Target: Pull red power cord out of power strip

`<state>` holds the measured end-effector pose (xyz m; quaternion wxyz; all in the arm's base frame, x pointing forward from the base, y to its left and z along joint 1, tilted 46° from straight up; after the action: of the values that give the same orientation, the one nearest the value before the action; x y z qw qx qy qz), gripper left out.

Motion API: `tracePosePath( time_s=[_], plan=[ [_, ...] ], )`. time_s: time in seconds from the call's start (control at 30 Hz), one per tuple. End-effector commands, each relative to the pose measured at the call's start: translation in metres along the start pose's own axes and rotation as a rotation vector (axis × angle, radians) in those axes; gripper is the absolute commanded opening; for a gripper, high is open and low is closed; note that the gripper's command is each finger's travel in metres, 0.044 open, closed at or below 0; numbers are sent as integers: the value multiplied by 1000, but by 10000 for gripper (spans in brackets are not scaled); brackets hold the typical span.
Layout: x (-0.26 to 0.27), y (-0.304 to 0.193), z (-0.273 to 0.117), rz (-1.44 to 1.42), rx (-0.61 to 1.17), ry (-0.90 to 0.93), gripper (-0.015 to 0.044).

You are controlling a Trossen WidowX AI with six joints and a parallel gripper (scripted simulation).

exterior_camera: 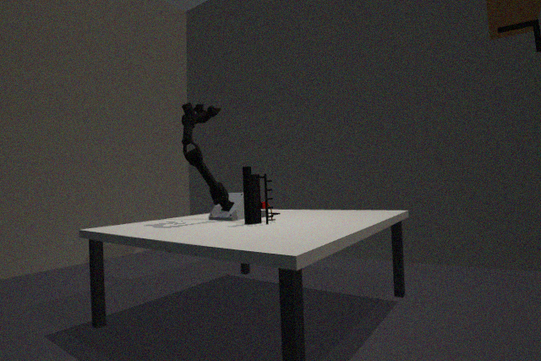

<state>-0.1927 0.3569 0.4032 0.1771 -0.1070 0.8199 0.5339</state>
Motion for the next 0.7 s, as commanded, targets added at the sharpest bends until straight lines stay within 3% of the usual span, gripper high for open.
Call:
tracePosePath(
  time_s=[0.0, 0.27, 0.67],
  plan=[
    [-1, -1, 2, -4, 6, -4, 374],
    [-60, -64, 76, -152, 285, -161, 164],
    [-161, -213, 145, -308, 855, -205, 160]
  ],
)
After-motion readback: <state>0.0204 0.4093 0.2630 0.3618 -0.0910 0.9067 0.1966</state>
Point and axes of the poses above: the point midway between the two fingers, 35 mm back from their tips, its own z axis out along the fingers, its own x axis across the jaws, y = z × x, the point moved 8 cm from there along -z, back along the fingers, and after that the axes turned 7 degrees about -z, right-handed, at the moved point
